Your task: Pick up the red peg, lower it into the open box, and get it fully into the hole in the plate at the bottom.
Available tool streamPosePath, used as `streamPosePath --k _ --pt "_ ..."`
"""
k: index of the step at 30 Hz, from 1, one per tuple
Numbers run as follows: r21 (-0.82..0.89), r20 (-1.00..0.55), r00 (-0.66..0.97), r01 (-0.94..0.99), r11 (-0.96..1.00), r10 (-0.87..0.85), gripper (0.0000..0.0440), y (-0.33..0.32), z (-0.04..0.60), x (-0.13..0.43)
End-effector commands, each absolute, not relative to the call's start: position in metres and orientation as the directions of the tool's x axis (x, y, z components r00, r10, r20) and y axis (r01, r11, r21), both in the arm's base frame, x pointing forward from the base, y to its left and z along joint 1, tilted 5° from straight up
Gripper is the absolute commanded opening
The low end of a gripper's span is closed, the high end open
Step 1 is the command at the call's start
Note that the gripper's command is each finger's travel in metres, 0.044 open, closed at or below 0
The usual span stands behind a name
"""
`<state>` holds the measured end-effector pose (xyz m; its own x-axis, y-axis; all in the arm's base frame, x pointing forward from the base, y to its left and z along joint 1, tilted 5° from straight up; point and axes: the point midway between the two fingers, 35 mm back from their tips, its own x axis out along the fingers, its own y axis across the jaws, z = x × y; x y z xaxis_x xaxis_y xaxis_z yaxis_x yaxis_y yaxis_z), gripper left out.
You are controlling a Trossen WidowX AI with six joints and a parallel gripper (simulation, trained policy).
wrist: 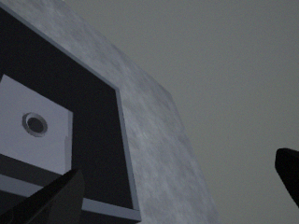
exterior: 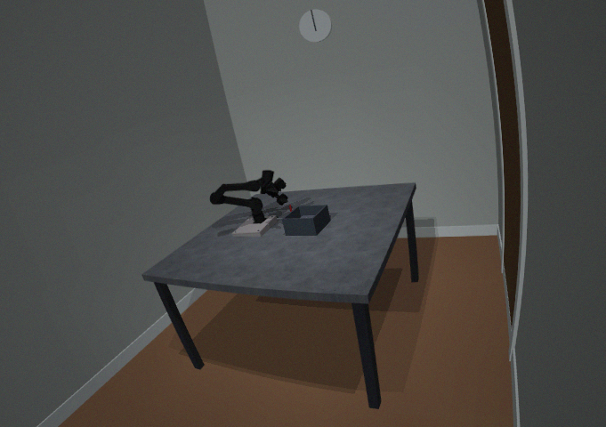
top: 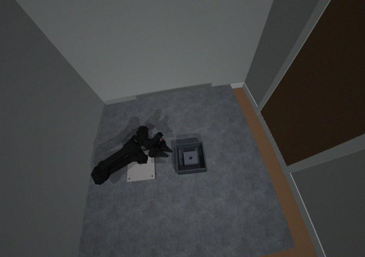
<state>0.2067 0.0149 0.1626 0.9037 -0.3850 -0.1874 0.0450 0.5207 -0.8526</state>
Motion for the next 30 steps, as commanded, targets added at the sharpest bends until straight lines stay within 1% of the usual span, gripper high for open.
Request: streamPosePath --k 1,9,17,23,30 --pt "-0.791 -0.245 0.911 0.01 0.612 -0.331 0.044 0.024 0.157 0.209" --pt "-0.596 -0.39 0.893 -0.061 0.801 -0.222 0.044 0.043 0.141 0.207" --pt "-0.366 -0.54 0.83 -0.084 0.927 -0.138 0.044 0.059 0.123 0.199" --pt "-0.195 -0.647 0.758 -0.051 0.98 -0.089 0.044 0.069 0.11 0.189" --pt "-0.023 -0.759 0.65 0.042 0.999 -0.045 0.044 0.081 0.098 0.175"
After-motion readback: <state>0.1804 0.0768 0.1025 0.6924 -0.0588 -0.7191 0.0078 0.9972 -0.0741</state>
